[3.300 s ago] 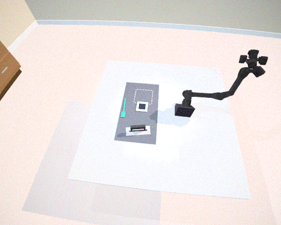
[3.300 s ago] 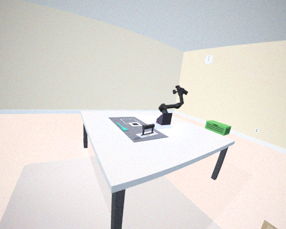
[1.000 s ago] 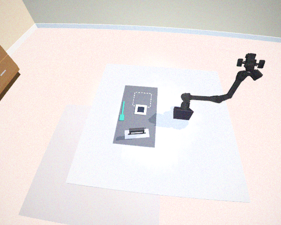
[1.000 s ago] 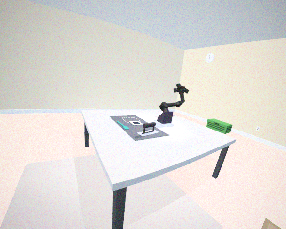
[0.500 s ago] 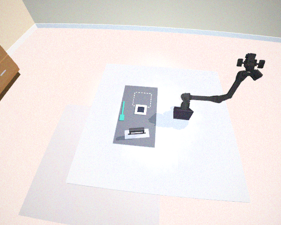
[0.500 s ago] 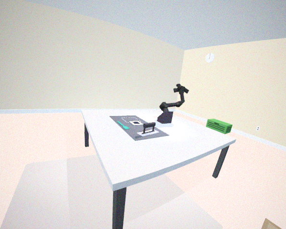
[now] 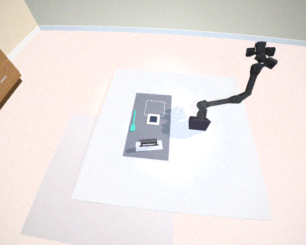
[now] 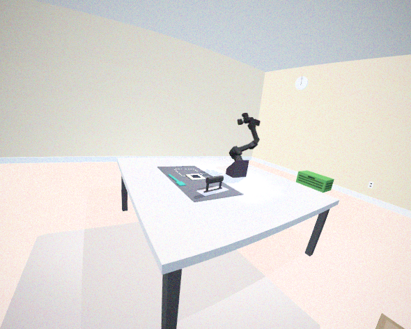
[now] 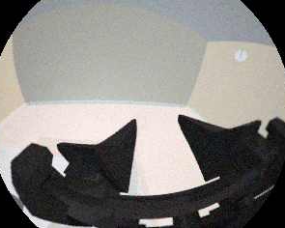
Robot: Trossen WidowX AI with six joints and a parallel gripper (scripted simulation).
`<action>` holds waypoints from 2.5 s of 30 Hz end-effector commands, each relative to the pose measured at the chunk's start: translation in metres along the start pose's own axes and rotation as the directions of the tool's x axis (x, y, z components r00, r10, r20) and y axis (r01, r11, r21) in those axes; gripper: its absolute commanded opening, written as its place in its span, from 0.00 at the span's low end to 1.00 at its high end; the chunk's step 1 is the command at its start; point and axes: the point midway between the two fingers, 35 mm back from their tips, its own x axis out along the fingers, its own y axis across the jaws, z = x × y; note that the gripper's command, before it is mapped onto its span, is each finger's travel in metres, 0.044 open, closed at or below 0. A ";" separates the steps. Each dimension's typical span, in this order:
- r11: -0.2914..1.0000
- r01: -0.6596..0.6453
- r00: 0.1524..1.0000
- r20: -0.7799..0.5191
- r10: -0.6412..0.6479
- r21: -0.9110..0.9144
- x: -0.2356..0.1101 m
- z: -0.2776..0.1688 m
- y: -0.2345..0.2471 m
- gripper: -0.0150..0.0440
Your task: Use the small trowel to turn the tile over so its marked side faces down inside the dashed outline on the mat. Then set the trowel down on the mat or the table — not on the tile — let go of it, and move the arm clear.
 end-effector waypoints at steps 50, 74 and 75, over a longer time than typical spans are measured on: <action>0.356 -0.933 0.344 0.160 0.925 -0.050 -0.154 0.226 0.581 0.71; -0.222 -0.975 -0.209 -0.293 0.933 -0.012 -0.466 0.142 0.760 0.71; -0.238 -0.971 -0.222 -0.320 0.921 -0.010 -0.480 0.134 0.763 0.71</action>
